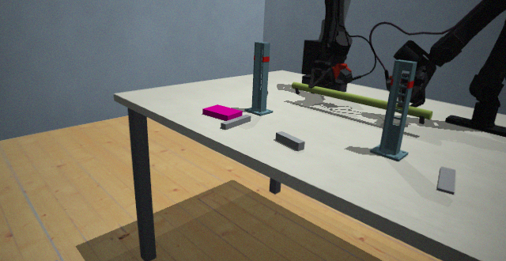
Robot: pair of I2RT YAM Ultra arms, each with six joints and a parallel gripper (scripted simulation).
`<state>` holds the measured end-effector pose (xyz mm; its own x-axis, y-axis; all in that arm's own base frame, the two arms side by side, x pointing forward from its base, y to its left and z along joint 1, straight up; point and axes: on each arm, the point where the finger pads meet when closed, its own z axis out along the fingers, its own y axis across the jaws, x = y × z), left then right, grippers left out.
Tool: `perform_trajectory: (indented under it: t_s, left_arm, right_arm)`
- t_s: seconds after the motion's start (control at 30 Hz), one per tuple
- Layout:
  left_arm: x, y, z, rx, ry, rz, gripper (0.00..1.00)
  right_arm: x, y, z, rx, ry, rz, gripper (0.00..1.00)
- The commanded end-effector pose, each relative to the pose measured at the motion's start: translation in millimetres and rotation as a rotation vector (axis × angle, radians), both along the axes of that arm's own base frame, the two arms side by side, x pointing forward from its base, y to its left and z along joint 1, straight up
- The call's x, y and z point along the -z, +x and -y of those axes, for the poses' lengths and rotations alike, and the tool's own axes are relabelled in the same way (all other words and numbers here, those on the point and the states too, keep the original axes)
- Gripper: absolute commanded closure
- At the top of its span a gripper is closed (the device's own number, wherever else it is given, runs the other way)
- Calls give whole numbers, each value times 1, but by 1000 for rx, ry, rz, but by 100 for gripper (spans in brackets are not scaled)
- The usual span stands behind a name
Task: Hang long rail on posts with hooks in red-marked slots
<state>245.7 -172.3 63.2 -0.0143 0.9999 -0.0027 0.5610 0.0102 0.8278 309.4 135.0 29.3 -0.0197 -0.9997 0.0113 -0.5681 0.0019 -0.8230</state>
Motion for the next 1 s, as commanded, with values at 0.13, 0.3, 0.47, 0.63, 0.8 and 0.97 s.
perform_trajectory:
  t_s: [0.13,0.3,0.47,0.63,0.8,0.97]
  left_arm:
    - [-3,17,1,-19,-14,194,81]
    - [9,20,1,-18,-15,206,81]
    - [18,21,2,-16,-20,205,81]
    - [18,21,2,-14,-23,198,81]
    - [20,20,2,-14,-24,187,81]
    - [23,18,2,-13,-24,168,81]
  right_arm:
    - [-6,18,-1,10,10,216,81]
    - [5,20,0,12,11,230,81]
    - [13,21,0,15,13,231,81]
    - [13,20,1,16,14,224,81]
    - [14,19,1,17,15,212,81]
    - [17,17,1,18,17,192,81]
